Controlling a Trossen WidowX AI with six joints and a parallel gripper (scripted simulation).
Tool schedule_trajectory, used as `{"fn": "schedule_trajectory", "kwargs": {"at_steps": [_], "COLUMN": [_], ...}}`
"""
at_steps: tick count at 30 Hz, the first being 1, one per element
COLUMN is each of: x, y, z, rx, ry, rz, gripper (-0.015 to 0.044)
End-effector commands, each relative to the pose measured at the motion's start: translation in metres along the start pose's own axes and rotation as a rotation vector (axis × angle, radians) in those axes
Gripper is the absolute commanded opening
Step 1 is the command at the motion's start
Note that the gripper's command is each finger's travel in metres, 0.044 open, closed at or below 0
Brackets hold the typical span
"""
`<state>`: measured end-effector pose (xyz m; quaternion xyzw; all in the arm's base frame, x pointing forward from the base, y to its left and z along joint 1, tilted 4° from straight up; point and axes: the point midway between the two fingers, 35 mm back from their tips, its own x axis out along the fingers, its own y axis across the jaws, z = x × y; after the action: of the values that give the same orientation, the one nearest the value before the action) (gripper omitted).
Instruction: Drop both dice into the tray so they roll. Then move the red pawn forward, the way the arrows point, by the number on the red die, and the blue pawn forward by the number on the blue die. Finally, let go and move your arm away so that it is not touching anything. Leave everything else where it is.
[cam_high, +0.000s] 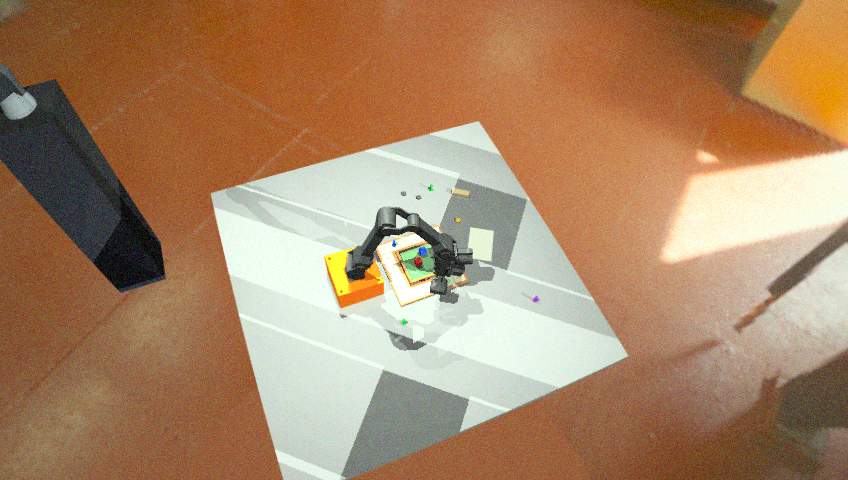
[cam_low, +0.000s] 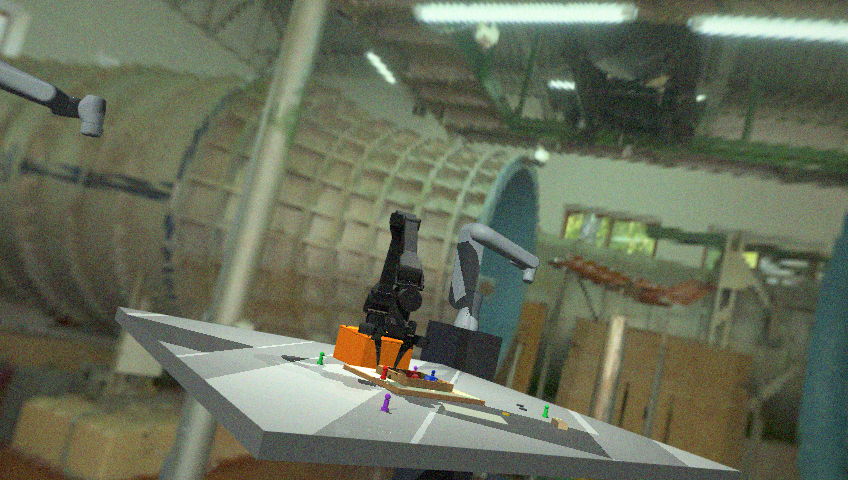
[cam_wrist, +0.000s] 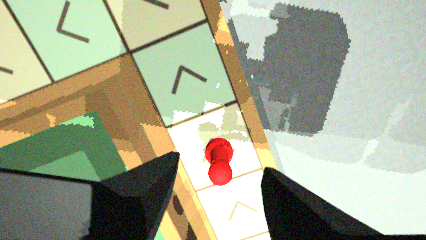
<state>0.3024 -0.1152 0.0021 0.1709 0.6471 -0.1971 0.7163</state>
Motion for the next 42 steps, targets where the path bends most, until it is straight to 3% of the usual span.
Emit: {"fn": "schedule_trajectory", "kwargs": {"at_steps": [1,10,16,26,42], "x": [0.009,0.021,0.021,0.020,-0.105], "y": [0.000,0.000,0.000,0.000,0.002], "z": [-0.003,-0.004,-0.004,-0.003,-0.001], "rx": [-0.004,-0.004,-0.004,-0.004,-0.004], "ry": [0.009,0.009,0.009,0.009,0.008], "rz": [0.002,0.002,0.002,0.002,0.003], "gripper": [0.0200,0.0200,0.0043,0.0000,0.0000]}}
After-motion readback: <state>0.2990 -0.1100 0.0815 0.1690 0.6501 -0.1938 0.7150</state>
